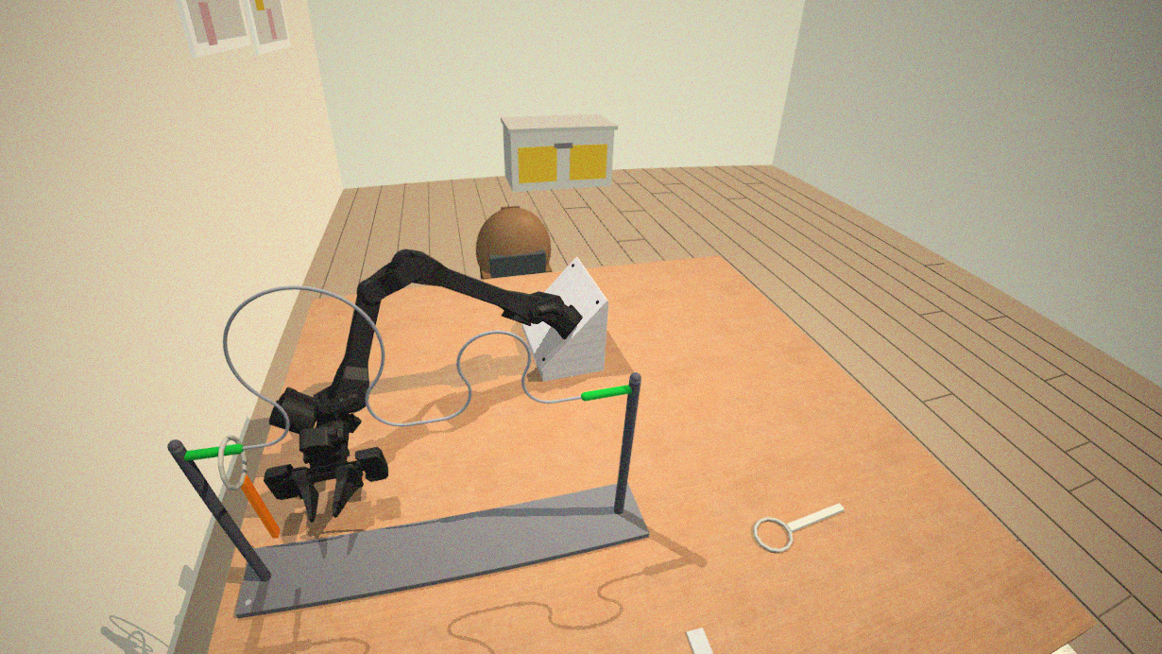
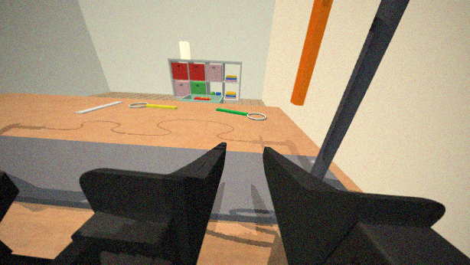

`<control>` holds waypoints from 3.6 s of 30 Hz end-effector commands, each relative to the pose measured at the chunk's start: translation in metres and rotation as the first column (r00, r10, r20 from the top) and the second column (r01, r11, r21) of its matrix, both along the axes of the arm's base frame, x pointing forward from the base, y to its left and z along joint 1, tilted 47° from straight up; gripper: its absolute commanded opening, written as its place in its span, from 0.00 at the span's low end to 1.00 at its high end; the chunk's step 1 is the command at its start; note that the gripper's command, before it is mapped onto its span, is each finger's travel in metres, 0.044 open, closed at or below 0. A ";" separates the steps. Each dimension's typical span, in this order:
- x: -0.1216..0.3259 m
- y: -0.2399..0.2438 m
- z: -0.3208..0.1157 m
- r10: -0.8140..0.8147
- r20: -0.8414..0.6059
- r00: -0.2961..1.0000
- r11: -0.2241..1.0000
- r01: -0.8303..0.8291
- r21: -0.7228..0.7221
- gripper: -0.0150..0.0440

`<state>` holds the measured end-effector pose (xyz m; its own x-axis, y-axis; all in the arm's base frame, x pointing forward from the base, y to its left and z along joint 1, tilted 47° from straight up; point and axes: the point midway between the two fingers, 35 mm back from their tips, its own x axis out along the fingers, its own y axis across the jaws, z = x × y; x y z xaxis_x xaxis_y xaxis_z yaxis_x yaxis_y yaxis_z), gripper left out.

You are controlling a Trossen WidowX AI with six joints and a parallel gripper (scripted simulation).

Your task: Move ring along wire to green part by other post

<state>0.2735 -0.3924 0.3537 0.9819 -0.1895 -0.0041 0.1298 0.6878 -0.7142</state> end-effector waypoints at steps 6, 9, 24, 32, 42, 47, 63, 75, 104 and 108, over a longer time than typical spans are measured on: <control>-0.060 -0.019 0.029 0.033 0.036 0.999 0.997 -0.030 -0.067 0.53; -0.049 -0.015 0.038 0.033 0.037 0.999 0.997 -0.030 -0.067 0.53; -0.002 0.003 0.073 0.033 0.041 0.999 0.997 -0.030 -0.068 0.53; 0.010 0.000 0.074 0.033 0.043 0.999 0.997 -0.030 -0.067 0.53; 0.025 -0.003 0.075 0.033 0.044 0.998 0.997 -0.030 -0.067 0.53; 0.033 -0.004 0.076 0.033 0.045 0.998 0.997 -0.030 -0.067 0.53; 0.058 -0.007 0.077 0.033 0.046 0.998 0.997 -0.030 -0.067 0.53; 0.065 -0.008 0.077 0.033 0.046 0.998 0.997 -0.030 -0.067 0.53; 0.065 -0.007 0.077 0.037 0.048 0.998 0.997 -0.034 -0.062 0.01; 0.065 -0.007 0.077 0.037 0.048 0.998 0.997 -0.034 -0.062 0.00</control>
<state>0.3389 -0.3990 0.4307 0.9869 -0.1520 0.0550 0.1414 0.6473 -0.7490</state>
